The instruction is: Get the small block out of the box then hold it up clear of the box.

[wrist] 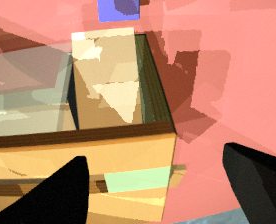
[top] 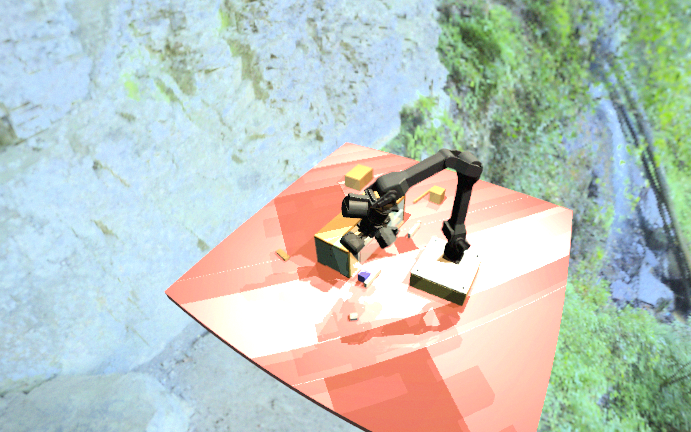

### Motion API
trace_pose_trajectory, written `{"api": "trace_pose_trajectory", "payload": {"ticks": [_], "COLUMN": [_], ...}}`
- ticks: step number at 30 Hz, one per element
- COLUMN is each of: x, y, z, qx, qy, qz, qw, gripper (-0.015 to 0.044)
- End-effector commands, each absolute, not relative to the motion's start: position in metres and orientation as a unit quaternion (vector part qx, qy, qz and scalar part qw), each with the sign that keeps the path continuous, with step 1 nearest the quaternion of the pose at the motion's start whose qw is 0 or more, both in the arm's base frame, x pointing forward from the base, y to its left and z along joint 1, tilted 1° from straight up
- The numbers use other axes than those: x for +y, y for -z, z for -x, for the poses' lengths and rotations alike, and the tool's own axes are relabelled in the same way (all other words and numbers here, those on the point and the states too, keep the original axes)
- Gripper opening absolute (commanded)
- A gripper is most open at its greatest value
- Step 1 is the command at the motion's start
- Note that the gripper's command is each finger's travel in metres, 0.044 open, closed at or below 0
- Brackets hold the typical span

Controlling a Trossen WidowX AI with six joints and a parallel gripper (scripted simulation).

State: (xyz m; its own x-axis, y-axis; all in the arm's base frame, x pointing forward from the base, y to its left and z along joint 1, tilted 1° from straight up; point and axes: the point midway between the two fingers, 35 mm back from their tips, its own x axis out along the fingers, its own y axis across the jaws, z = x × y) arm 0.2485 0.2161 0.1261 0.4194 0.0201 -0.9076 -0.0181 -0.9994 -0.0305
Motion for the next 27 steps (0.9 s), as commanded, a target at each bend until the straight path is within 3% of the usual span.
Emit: {"api": "trace_pose_trajectory", "payload": {"ticks": [1,5,27], "x": [0.214,0.209,0.21], "y": [-0.089,-0.037,-0.009], "z": [-0.249,-0.246,-0.246], "qx": [0.003,0.003,0.003], "qy": [-0.543,-0.543,-0.543], "qz": [0.84,0.84,0.839], "qw": [0.005,0.005,0.005], "gripper": [0.0285,0.0285,0.0285]}}
